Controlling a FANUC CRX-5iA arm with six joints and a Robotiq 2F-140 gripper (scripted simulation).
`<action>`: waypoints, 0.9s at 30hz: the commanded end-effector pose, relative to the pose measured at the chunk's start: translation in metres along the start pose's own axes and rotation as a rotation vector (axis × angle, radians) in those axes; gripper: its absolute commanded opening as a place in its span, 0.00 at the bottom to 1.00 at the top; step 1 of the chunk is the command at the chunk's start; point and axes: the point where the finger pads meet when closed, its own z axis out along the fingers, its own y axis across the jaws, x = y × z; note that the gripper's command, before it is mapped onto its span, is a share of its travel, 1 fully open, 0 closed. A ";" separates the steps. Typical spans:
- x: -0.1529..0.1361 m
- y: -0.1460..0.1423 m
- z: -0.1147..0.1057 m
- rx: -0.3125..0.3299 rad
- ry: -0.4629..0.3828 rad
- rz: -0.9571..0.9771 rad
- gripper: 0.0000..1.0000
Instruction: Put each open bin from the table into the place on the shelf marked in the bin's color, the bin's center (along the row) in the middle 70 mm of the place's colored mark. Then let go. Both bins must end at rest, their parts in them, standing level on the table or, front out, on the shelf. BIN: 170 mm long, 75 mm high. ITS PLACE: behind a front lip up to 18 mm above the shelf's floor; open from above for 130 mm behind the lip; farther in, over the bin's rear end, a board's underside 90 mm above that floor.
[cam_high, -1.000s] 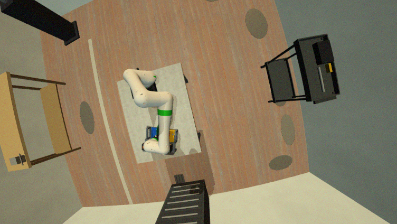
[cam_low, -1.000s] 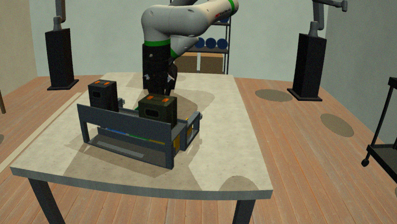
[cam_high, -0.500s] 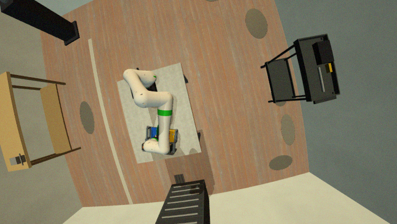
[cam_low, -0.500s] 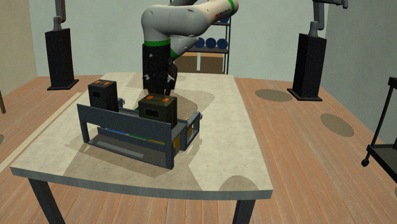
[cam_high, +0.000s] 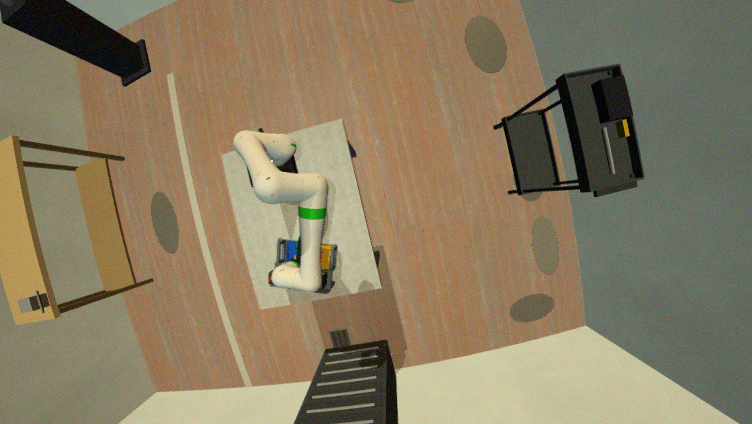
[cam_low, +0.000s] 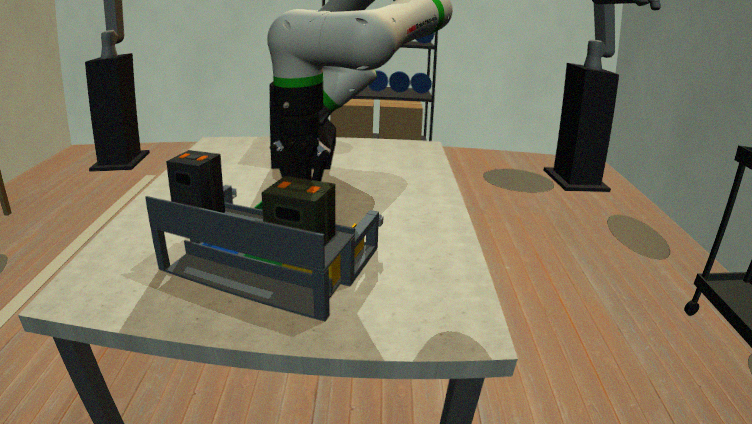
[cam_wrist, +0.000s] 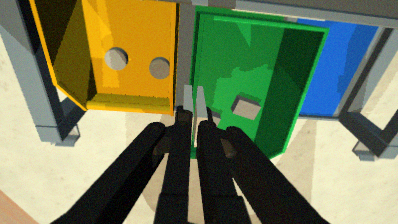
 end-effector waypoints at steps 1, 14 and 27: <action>0.000 0.000 0.000 0.000 0.003 0.000 0.00; -0.001 0.000 0.001 0.000 0.022 0.000 0.00; -0.001 0.000 0.002 0.000 0.029 0.000 0.00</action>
